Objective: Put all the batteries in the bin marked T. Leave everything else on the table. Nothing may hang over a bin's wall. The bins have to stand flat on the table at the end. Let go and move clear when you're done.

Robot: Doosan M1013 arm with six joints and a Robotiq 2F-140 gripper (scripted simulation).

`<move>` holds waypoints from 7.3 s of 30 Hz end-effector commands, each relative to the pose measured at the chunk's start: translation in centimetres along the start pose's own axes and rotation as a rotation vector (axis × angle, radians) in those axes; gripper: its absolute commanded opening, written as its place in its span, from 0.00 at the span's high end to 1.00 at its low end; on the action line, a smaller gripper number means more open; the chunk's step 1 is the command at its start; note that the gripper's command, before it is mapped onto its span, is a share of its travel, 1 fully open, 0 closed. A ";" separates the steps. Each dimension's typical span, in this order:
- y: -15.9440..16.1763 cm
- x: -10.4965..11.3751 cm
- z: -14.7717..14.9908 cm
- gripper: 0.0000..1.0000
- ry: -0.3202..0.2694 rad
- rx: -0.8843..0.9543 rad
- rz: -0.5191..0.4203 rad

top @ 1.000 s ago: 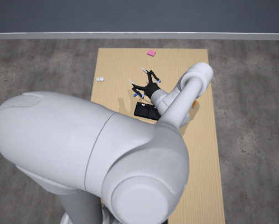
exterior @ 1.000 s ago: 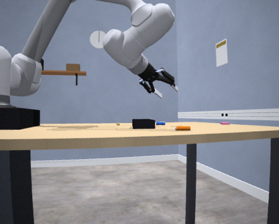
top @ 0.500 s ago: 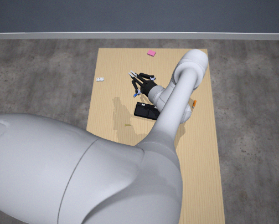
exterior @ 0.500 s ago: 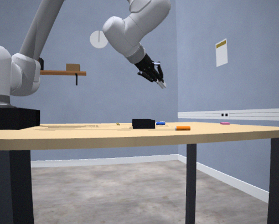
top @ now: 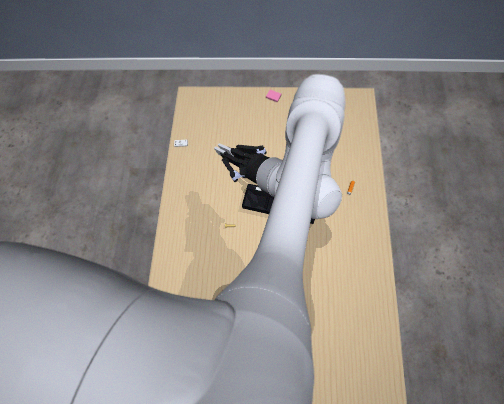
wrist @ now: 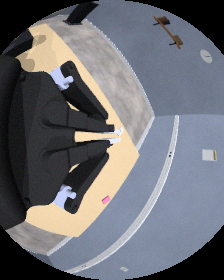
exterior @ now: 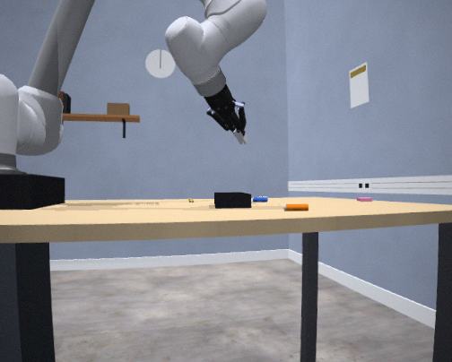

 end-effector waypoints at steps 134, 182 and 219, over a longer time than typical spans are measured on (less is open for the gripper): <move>18.9 10.5 7.3 0.85 0.400 -0.939 -0.984; 22.1 8.5 6.8 0.85 0.400 -0.939 -0.984; 19.4 10.2 7.2 0.85 0.400 -0.939 -0.984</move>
Point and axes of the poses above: the point where the finger pads meet when closed, its own x axis back along the fingers, its own z axis across the jaws, y = z × x, the point moved 8 cm from there along x, back along the fingers, and after that the axes turned 7 degrees about x, right-handed, at the moved point
